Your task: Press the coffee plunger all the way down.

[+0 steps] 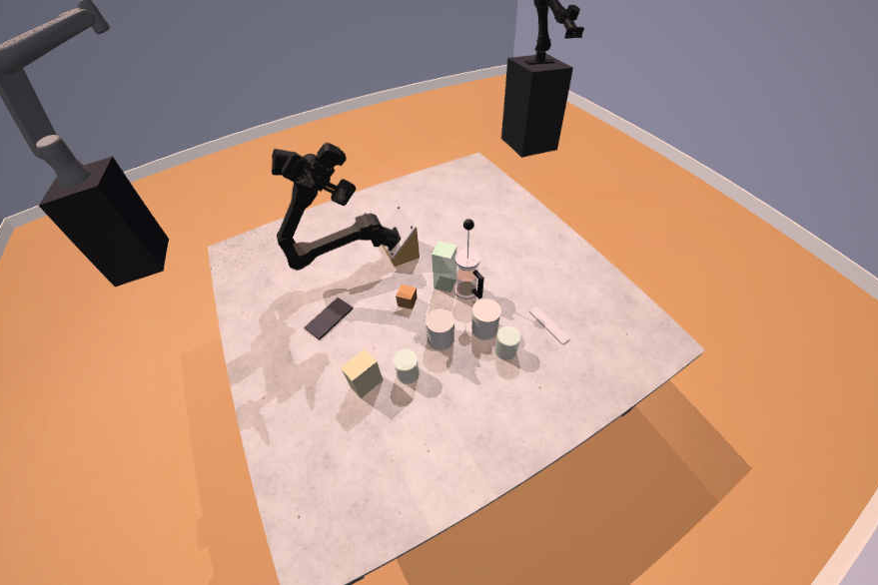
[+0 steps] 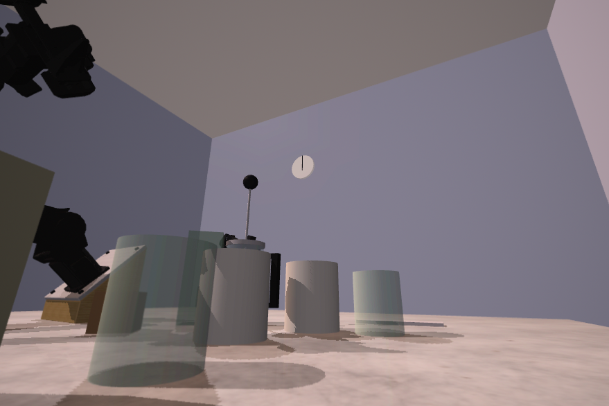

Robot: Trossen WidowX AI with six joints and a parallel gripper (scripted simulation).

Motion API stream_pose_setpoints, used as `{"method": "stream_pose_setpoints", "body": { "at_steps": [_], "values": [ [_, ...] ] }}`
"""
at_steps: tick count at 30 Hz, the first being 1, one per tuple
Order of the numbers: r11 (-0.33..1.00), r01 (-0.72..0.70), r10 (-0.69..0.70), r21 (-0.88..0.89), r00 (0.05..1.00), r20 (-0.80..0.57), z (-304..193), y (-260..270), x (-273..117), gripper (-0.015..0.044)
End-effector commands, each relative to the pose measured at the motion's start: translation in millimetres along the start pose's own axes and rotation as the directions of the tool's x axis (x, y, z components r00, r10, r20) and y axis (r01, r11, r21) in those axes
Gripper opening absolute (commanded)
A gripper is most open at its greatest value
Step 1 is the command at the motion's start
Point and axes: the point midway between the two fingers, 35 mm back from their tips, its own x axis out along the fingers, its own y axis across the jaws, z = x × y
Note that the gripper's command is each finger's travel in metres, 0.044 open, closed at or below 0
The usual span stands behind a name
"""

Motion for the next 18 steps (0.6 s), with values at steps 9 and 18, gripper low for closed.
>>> {"method": "stream_pose_setpoints", "body": {
  "at_steps": [9, 18],
  "values": [
    [0.999, -0.013, 0.010, 0.035, 0.995, 0.097, 42.8, 10.1, 12.4, 0.0440],
    [0.932, -0.256, 0.220, 0.255, 0.962, 0.163, 127.6, 79.1, 40.4, 0.0440]
  ]
}}
